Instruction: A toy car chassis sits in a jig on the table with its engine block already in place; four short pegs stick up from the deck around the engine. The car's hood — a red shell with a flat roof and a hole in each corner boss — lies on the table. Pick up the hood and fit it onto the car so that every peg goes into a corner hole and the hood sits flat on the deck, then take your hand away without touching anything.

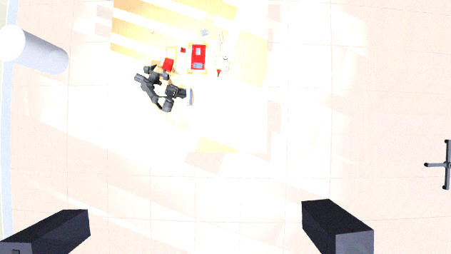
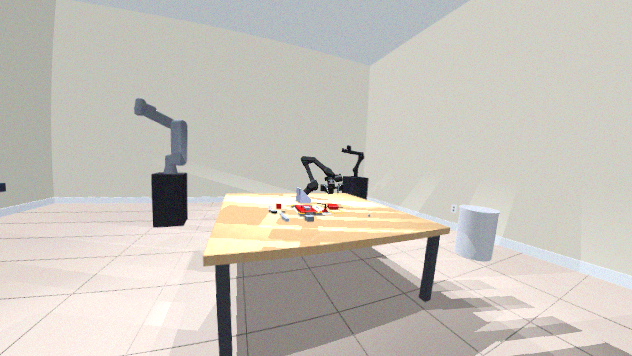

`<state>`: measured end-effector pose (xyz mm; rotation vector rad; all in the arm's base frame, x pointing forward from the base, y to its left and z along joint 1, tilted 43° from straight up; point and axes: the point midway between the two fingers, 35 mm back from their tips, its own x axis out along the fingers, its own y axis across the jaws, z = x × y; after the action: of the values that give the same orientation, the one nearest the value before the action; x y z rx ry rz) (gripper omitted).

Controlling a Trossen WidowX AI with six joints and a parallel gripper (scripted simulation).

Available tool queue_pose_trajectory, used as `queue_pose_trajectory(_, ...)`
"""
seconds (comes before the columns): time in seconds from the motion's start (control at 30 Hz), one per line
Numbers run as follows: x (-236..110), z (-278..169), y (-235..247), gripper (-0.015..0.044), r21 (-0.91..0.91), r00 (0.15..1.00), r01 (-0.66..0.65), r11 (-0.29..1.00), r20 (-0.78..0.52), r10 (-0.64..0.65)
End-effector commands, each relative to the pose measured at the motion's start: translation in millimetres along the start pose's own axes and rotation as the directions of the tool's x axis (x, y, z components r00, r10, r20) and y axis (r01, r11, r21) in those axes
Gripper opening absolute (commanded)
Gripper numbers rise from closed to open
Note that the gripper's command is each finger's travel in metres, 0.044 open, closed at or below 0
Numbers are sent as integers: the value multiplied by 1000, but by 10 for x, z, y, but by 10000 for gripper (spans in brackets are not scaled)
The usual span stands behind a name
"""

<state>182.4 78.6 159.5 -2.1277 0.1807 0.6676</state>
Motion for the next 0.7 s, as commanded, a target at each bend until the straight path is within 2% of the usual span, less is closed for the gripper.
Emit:
queue_pose_trajectory(0.0, 77, 26, 43, 414, 181, 992, -116, 977, 67, 105)
queue_pose_trajectory(0.03, 103, 37, 59, 440, 254, 985, -163, 953, 96, 143)
queue_pose_trajectory(0.17, 200, 70, 122, 440, 536, 933, -358, 764, 223, 281)
queue_pose_trajectory(0.27, 286, 70, 161, 440, 692, 881, -468, 549, 315, 354)
queue_pose_trajectory(0.37, 373, 55, 191, 440, 798, 819, -536, 275, 413, 399)
queue_pose_trajectory(0.53, 465, 15, 193, 440, 813, 709, -530, -243, 582, 398)
queue_pose_trajectory(0.67, 540, -82, 145, 440, 620, 618, -374, -690, 721, 313)
